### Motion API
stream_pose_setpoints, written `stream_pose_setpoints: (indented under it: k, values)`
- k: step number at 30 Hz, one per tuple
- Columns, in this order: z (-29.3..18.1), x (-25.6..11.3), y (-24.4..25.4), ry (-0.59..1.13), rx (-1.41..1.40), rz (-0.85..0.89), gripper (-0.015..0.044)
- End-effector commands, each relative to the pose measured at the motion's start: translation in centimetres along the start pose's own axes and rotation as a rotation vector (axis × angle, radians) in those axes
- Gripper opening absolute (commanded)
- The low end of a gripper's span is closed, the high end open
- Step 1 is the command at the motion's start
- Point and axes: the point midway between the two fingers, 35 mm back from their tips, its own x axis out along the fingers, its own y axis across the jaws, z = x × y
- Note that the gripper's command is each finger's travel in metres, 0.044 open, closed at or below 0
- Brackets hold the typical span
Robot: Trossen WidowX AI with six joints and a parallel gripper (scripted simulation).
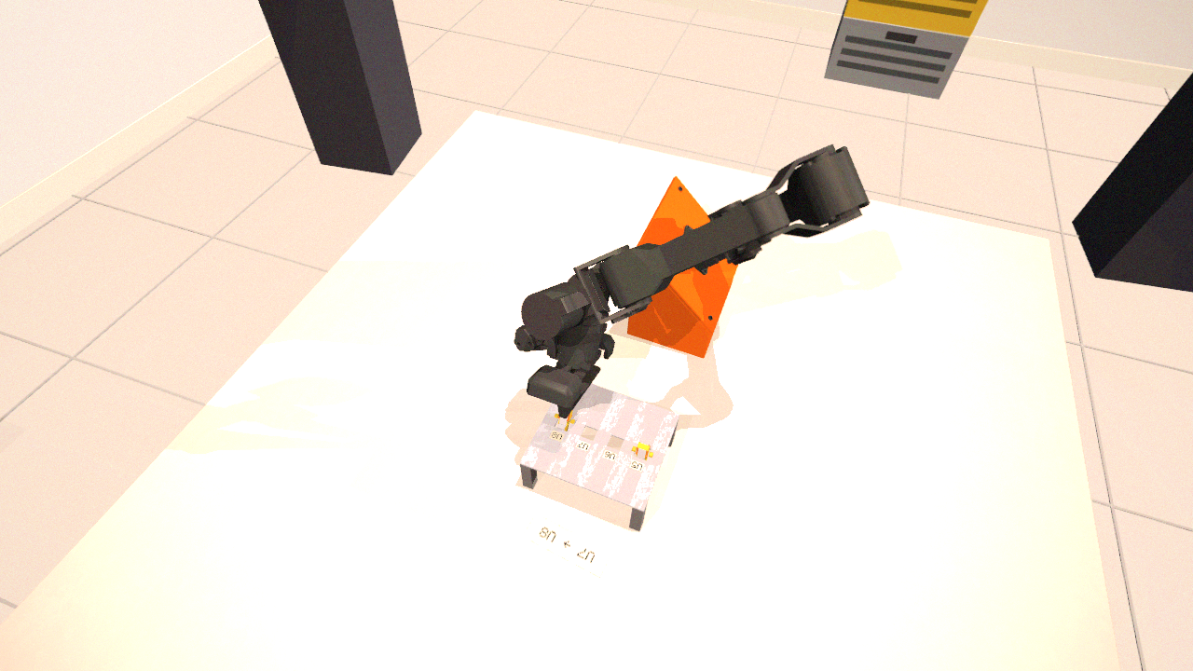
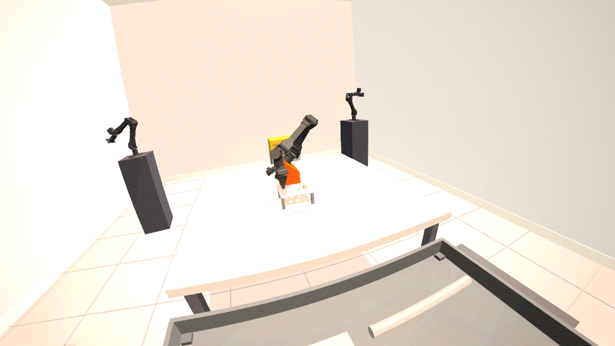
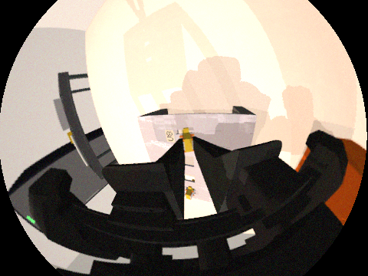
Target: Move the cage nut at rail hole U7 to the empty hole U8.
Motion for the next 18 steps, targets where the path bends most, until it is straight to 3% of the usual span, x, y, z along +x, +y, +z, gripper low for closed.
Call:
stream_pose_setpoints:
  k: [1,18]
  values:
    - [-0.05,0.01,-0.16,0.003,0.007,0.002,0.0026]
    - [-0.05,-0.01,-0.36,0.003,0.007,0.030,0.0026]
